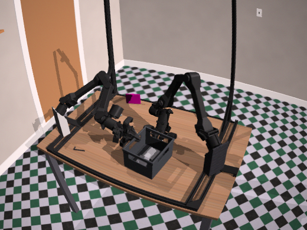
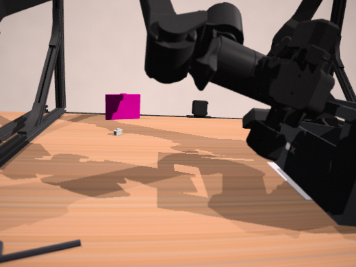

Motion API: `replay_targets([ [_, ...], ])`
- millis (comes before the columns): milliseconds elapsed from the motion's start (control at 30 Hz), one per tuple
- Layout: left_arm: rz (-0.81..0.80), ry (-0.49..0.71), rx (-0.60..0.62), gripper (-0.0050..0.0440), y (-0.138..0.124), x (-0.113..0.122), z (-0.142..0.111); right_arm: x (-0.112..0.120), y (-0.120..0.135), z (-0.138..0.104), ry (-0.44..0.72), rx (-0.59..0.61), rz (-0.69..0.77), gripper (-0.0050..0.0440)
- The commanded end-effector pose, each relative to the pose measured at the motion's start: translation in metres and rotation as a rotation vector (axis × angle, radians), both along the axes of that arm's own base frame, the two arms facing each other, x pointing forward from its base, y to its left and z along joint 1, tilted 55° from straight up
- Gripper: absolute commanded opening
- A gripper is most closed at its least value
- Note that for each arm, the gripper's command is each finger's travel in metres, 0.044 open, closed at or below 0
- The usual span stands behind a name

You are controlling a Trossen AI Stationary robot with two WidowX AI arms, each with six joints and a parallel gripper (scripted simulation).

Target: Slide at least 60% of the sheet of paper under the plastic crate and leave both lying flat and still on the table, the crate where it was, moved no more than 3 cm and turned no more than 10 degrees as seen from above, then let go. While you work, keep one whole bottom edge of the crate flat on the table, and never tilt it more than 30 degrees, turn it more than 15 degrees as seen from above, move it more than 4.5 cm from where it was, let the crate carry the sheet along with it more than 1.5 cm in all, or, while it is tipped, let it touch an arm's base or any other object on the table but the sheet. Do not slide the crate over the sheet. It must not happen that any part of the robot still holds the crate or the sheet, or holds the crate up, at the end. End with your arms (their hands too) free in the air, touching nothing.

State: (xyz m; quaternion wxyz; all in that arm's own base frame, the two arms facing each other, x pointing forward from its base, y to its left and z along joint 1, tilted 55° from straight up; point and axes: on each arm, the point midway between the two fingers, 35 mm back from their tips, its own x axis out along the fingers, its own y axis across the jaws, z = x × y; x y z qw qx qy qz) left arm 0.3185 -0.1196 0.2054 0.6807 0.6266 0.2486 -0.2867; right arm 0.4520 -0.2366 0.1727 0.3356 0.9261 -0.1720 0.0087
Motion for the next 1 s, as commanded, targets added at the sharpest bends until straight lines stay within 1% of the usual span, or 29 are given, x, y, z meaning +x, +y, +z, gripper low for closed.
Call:
replay_targets([
  [0, -0.013, 0.022, -0.001, 0.0060, -0.002, 0.000, -0.008, -0.017, -0.030, 0.025, -0.062, -0.018, -0.095, 0.0000],
  [333, -0.013, 0.022, -0.001, 0.0060, 0.001, -0.002, 0.003, -0.017, -0.030, 0.025, -0.062, -0.018, -0.095, 0.0000],
  [500, -0.013, 0.023, -0.001, 0.0060, 0.012, -0.012, 0.014, -0.017, -0.030, 0.025, -0.062, -0.018, -0.095, 0.0000],
  [567, -0.013, 0.023, -0.001, 0.0060, 0.012, -0.012, 0.014, -0.017, -0.030, 0.025, -0.062, -0.018, -0.095, 0.0000],
  [867, -0.013, 0.024, -0.001, 0.0060, 0.034, -0.035, 0.035, -0.017, -0.030, 0.025, -0.062, -0.018, -0.095, 0.0000],
  [967, -0.013, 0.024, -0.002, 0.0060, 0.034, -0.036, 0.035, -0.017, -0.030, 0.025, -0.062, -0.018, -0.095, 0.0000],
])
